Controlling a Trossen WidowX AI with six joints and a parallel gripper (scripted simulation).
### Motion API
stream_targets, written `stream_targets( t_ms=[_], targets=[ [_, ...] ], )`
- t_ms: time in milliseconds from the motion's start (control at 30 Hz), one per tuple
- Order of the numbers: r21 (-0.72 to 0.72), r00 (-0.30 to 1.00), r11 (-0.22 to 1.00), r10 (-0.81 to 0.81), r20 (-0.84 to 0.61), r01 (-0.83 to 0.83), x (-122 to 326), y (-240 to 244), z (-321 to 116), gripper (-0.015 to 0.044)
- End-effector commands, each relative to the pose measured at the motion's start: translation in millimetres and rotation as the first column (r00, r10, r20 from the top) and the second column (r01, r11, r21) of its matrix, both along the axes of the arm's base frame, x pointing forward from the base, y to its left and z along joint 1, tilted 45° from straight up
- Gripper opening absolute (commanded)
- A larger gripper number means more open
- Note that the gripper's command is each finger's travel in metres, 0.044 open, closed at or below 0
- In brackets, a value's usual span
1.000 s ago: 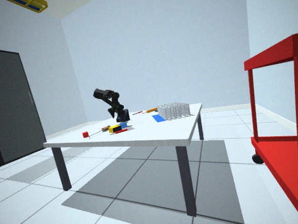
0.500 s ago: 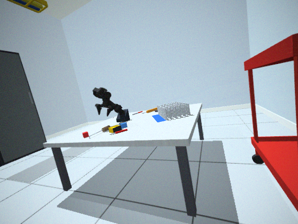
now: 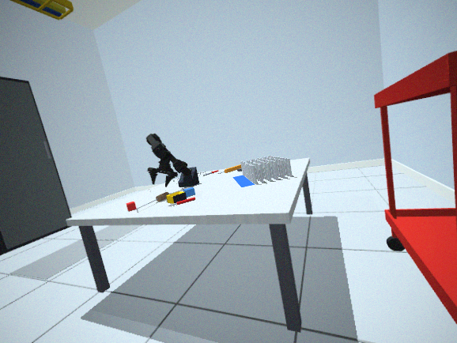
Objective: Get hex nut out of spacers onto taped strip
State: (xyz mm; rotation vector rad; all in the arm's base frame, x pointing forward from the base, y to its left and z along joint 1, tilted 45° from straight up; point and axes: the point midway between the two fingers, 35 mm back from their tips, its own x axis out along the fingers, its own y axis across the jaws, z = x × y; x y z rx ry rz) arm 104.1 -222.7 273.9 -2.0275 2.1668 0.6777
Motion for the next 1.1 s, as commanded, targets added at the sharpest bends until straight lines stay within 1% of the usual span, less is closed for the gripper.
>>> stream_targets(
  t_ms=[0, 200, 233, 300, 367, 433, 533, 600, 667, 733, 900, 1067],
  targets=[
    [-0.002, 1.0, 1.0, 0.007, -0.002, -0.007, 0, -2, -3, 0.044],
    [-0.002, 1.0, 1.0, 0.002, 0.013, -0.002, 0, -2, -3, 0.044],
    [0.0, 0.998, 1.0, -0.014, 0.061, 0.014, 0, -3, -3, 0.044],
    [0.013, 0.97, 0.997, -0.076, 0.232, 0.075, 0, -4, -3, 0.044],
    [0.042, 0.901, 0.989, -0.147, 0.409, 0.142, -1, -6, -3, 0.044],
    [0.086, 0.794, 0.975, -0.218, 0.567, 0.207, -1, -7, -3, 0.044],
    [0.175, 0.574, 0.94, -0.318, 0.754, 0.291, -1, -9, -3, 0.044],
    [0.247, 0.395, 0.909, -0.374, 0.839, 0.336, -1, -10, -3, 0.044],
    [0.328, 0.199, 0.87, -0.418, 0.886, 0.367, -2, -11, -3, 0.044],
    [0.41, 0.005, 0.828, -0.446, 0.895, 0.383, -2, -12, -3, 0.044],
    [0.531, -0.257, 0.759, -0.465, 0.847, 0.377, -3, -13, -2, 0.044],
    [0.636, -0.499, 0.688, -0.438, 0.748, 0.35, -3, -14, -2, 0.044]
  ],
)
